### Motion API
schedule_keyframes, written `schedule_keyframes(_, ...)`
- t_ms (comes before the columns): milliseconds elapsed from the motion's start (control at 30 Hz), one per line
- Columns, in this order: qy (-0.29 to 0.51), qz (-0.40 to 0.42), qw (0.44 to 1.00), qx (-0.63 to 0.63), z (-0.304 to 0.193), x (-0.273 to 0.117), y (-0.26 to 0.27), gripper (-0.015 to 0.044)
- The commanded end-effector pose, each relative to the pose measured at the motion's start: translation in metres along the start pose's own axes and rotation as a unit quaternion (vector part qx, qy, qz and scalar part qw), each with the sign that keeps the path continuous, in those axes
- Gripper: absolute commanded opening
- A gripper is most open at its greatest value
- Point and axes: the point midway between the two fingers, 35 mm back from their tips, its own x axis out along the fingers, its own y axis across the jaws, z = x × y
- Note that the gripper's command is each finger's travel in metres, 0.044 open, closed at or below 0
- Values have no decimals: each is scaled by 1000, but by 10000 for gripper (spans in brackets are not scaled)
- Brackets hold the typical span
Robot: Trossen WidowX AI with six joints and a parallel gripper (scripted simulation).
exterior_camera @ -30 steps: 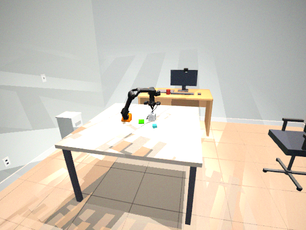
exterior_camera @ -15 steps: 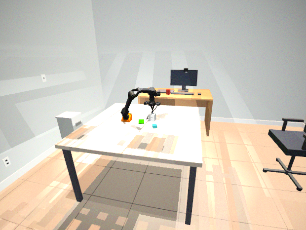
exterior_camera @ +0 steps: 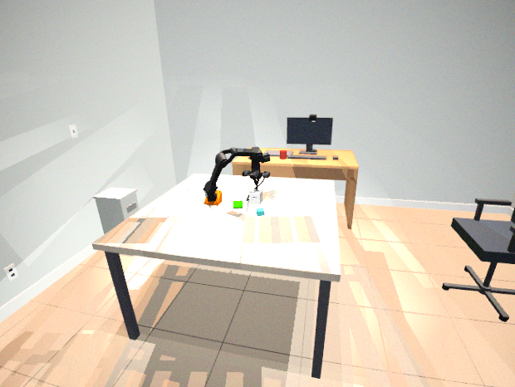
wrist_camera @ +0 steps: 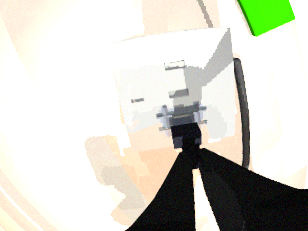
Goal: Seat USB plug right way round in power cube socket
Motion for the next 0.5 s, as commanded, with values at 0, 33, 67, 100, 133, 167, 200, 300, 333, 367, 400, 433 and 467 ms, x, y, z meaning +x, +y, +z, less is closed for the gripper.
schedule_keyframes(0, 1, -1, 1000, -1, 0, 1, 0, 0)
schedule_keyframes(33, 1, -1, 1000, -1, 0, 1, 0, 0)
schedule_keyframes(67, 1, -1, 1000, -1, 0, 1, 0, 0)
schedule_keyframes(100, 1, -1, 1000, -1, 0, 1, 0, 0)
schedule_keyframes(133, 1, -1, 1000, -1, 0, 1, 0, 0)
schedule_keyframes(167, 1, -1, 1000, -1, 0, 1, 0, 0)
schedule_keyframes(200, 1, -1, 1000, -1, 0, 2, 0, 0)
schedule_keyframes(300, 1, -1, 1000, -1, 0, 2, 0, 0)
schedule_keyframes(333, 1, -1, 1000, -1, 0, 2, 0, 0)
schedule_keyframes(367, 1, -1, 1000, -1, 0, 2, 0, 0)
schedule_keyframes(400, 1, -1, 1000, -1, 0, 2, 0, 0)
schedule_keyframes(433, 1, -1, 1000, -1, 0, 2, 0, 0)
schedule_keyframes(467, 1, -1, 1000, -1, 0, 3, 0, 0)
